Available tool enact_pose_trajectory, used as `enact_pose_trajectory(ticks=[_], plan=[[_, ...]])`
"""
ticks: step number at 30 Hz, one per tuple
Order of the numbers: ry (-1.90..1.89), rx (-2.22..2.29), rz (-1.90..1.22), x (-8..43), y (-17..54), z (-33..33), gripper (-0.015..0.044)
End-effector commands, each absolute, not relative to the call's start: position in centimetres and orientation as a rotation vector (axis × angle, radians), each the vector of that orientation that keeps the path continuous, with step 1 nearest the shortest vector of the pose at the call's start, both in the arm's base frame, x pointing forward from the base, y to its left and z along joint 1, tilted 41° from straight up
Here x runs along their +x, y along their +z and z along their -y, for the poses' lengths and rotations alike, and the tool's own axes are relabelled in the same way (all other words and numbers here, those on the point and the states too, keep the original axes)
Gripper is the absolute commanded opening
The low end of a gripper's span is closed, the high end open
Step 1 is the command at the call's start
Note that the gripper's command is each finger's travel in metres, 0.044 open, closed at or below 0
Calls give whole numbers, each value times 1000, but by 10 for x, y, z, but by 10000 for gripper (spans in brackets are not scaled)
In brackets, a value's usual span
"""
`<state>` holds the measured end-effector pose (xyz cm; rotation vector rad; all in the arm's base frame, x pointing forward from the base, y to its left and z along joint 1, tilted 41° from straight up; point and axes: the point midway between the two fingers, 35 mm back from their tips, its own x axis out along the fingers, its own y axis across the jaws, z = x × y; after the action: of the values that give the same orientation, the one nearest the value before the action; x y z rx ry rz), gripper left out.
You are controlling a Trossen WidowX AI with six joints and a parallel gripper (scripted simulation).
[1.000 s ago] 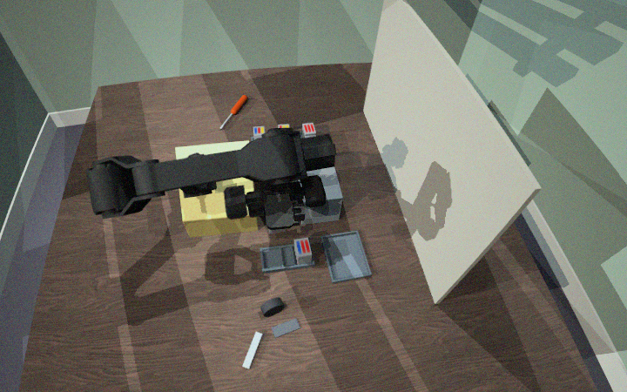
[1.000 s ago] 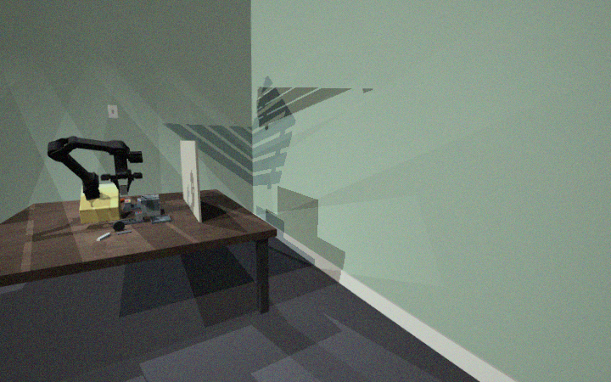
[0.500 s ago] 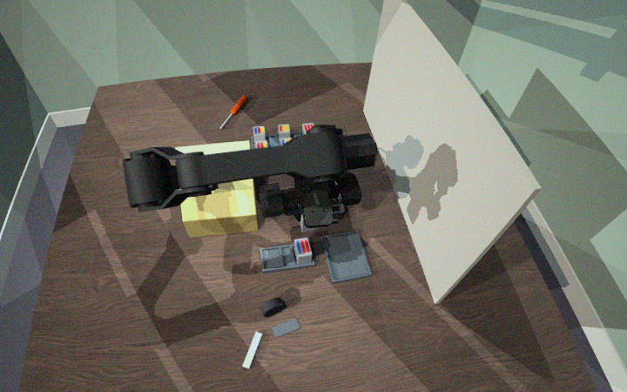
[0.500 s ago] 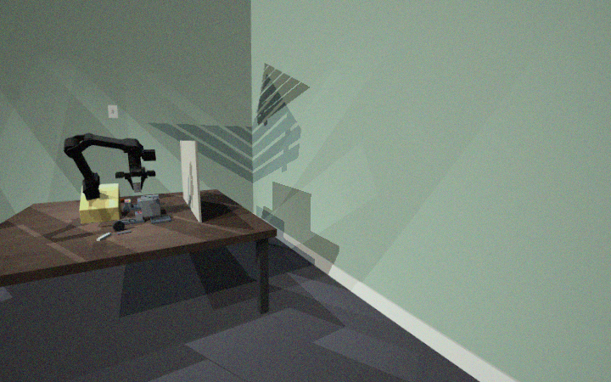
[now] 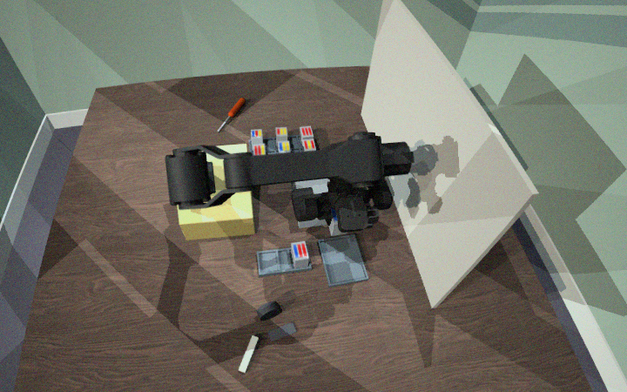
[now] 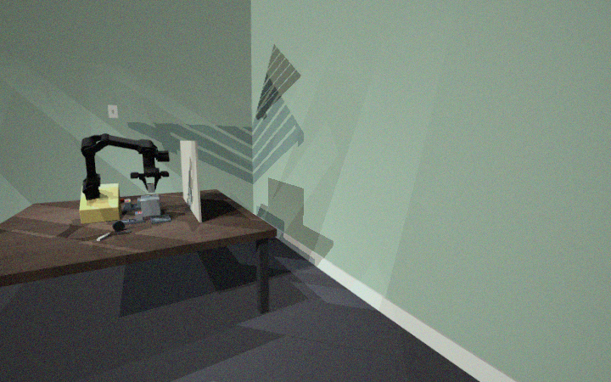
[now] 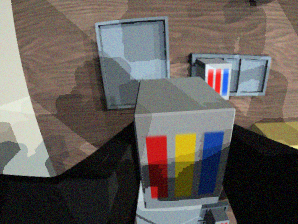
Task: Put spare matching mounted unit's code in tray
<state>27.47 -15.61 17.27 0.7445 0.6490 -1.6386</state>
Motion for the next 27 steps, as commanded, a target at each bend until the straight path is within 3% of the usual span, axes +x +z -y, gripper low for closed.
enact_pose_trajectory(ticks=[1,27], plan=[[-1636,744,-640,295,172,164,0],[-1637,747,-638,307,156,181,0]])
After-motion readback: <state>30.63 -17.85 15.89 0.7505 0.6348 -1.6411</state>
